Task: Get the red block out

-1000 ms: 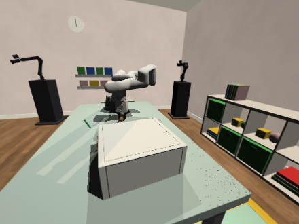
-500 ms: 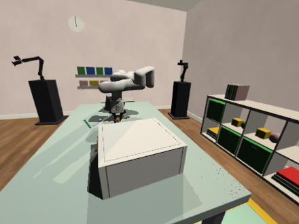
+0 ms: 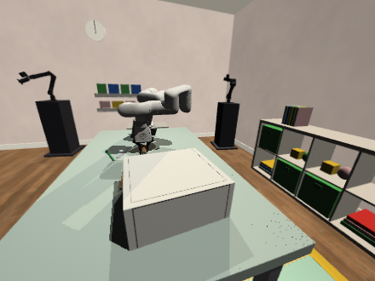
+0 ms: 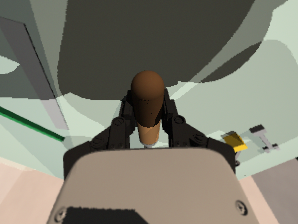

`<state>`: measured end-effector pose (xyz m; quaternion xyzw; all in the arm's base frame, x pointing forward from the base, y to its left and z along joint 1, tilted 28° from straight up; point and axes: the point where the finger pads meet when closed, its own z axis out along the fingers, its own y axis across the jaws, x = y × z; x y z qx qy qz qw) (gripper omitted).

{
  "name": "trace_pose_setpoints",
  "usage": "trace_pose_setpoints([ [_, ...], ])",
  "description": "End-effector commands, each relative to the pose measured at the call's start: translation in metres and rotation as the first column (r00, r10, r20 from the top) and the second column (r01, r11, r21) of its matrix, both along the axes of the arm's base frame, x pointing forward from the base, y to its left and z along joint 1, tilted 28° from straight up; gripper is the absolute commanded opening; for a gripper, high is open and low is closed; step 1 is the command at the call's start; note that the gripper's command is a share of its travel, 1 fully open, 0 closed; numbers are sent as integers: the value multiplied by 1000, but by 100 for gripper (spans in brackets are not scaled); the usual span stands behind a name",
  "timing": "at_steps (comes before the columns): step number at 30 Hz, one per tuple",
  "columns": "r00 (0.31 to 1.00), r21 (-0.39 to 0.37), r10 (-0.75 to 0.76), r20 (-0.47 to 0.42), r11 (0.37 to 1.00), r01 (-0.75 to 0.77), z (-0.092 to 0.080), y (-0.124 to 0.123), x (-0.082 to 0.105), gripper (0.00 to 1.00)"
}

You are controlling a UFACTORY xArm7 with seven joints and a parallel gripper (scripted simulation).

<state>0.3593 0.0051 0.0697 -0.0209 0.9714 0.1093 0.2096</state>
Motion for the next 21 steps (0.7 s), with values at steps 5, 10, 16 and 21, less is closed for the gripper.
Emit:
trace_pose_setpoints([
  [5,999,-20,45,14,999,-45,0,-11,4,0],
  [10,998,-27,61,17,998,-60,-1,-15,5,0],
  [16,996,-39,86,22,996,-85,-1,-20,7,0],
  [21,995,-46,100,25,994,-99,-2,-24,8,0],
])
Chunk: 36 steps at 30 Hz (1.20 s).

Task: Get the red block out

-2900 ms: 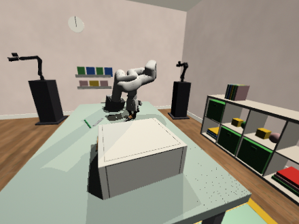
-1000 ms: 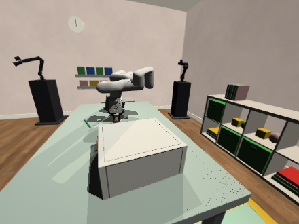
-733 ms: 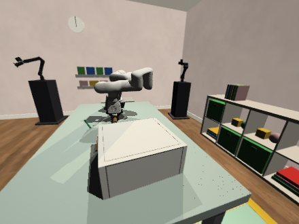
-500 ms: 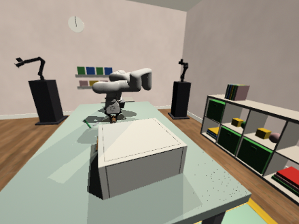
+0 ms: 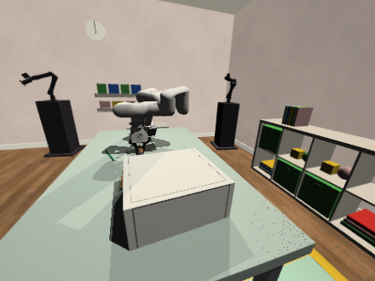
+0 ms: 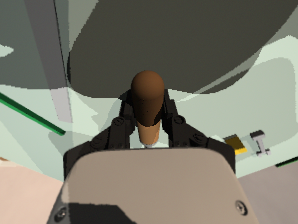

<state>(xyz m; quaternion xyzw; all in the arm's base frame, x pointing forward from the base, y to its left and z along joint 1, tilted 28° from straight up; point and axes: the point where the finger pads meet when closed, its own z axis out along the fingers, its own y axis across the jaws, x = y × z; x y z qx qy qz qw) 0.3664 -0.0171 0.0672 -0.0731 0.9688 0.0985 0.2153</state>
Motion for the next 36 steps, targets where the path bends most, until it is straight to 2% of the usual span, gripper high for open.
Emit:
trace_pose_setpoints([
  [1,1000,-3,7,4,1000,-7,1,-2,1,0],
  [36,1000,-11,22,8,1000,-22,0,-6,2,0],
])
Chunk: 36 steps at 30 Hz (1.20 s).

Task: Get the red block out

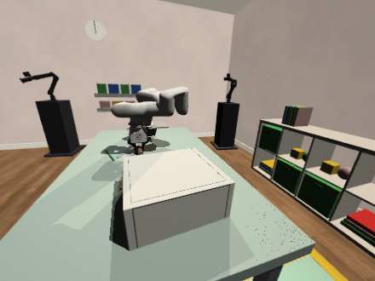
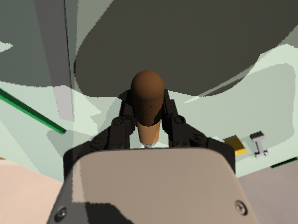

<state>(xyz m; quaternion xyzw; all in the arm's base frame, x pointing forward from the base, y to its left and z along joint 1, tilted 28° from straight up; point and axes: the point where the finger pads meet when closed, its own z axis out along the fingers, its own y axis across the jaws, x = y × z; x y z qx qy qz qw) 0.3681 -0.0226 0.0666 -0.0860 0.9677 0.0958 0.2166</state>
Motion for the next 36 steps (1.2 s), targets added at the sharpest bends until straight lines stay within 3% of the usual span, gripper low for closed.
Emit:
trace_pose_setpoints([
  [1,1000,0,-1,2,1000,1,1,0,0,0],
  [19,1000,0,-1,2,1000,1,3,0,4,0],
  [36,1000,0,-1,2,1000,1,12,3,23,0],
])
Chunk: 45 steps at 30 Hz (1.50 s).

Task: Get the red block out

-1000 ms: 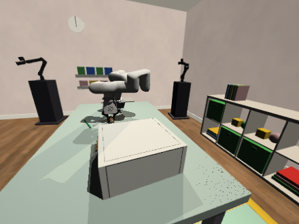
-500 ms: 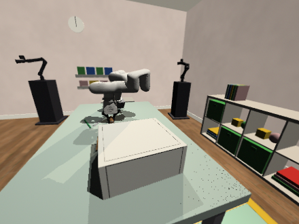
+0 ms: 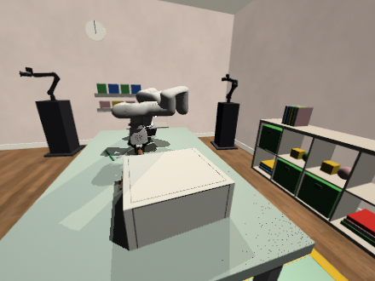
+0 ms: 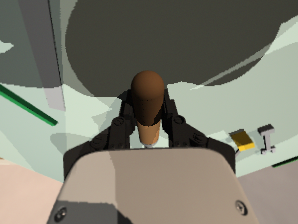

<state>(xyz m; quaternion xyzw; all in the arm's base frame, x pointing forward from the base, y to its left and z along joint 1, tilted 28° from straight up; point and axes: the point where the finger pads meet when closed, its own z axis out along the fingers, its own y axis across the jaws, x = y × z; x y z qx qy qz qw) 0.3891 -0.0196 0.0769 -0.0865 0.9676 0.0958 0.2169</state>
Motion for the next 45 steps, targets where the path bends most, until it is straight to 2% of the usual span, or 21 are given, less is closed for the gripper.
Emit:
trace_pose_setpoints([
  [1,1000,0,-2,2,1000,2,3,0,4,0],
  [14,1000,0,-2,2,1000,2,17,4,33,0],
  [16,1000,0,-2,2,1000,2,17,4,33,0],
  [45,1000,0,-2,2,1000,2,54,14,108,0],
])
